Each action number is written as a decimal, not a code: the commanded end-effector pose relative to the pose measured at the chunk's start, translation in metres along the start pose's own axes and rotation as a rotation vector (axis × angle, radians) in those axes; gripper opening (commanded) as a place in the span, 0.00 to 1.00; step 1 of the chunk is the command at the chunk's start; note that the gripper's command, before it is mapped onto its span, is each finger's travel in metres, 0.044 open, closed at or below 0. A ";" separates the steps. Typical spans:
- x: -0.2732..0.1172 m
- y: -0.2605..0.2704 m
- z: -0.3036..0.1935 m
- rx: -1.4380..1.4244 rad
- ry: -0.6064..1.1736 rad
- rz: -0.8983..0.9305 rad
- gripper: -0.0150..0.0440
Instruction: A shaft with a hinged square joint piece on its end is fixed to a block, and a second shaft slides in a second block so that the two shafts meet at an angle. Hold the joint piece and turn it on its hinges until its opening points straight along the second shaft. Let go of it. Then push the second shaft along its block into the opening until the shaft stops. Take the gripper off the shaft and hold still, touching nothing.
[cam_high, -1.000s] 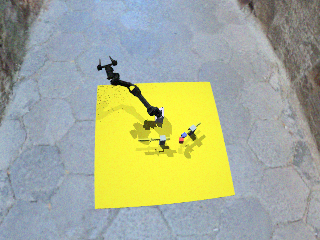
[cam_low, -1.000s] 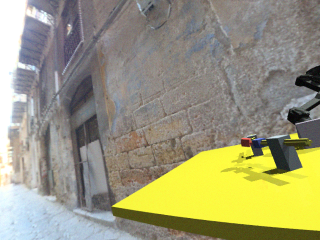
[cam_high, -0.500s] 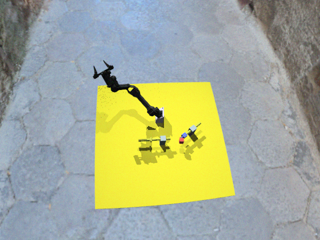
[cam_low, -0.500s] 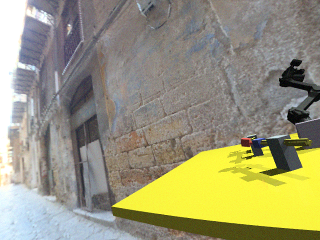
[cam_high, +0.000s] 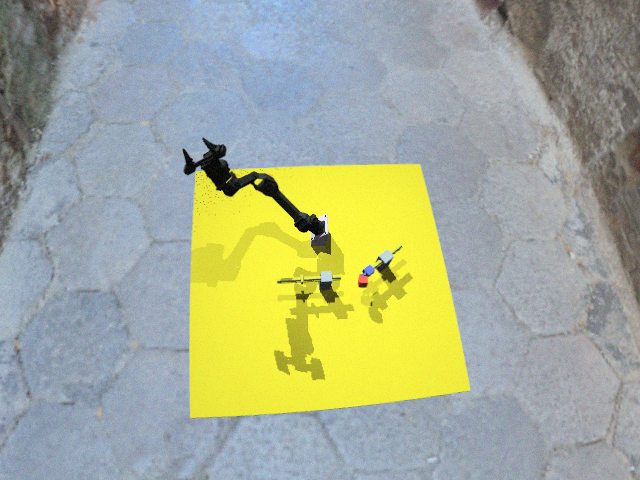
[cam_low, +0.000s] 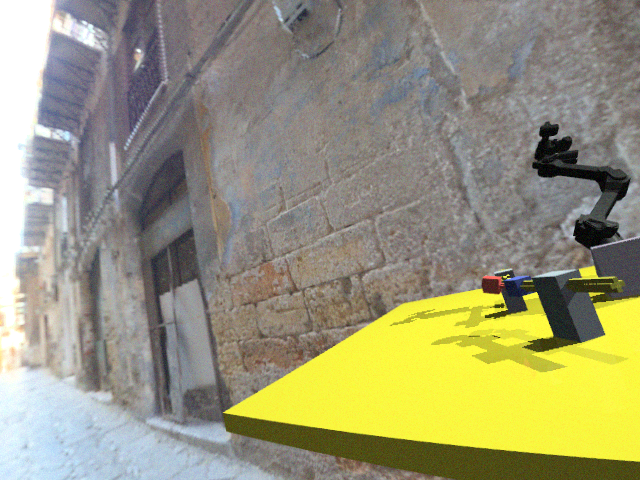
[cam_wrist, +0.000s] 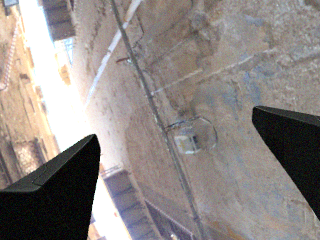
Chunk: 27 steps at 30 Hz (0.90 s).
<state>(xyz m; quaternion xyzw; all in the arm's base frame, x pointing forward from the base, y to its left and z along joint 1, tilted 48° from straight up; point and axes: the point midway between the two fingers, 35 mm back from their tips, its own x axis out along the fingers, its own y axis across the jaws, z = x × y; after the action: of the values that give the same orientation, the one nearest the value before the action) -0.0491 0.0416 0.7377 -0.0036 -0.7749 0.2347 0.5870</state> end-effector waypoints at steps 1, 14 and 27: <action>-0.011 0.004 -0.053 -0.057 0.115 0.023 1.00; -0.073 0.021 -0.196 -0.289 0.438 0.182 1.00; -0.180 0.054 -0.323 -0.360 0.742 0.367 1.00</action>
<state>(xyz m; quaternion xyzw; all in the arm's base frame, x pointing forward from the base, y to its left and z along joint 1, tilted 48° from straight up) 0.2568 0.1473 0.6418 -0.3092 -0.5569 0.1768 0.7504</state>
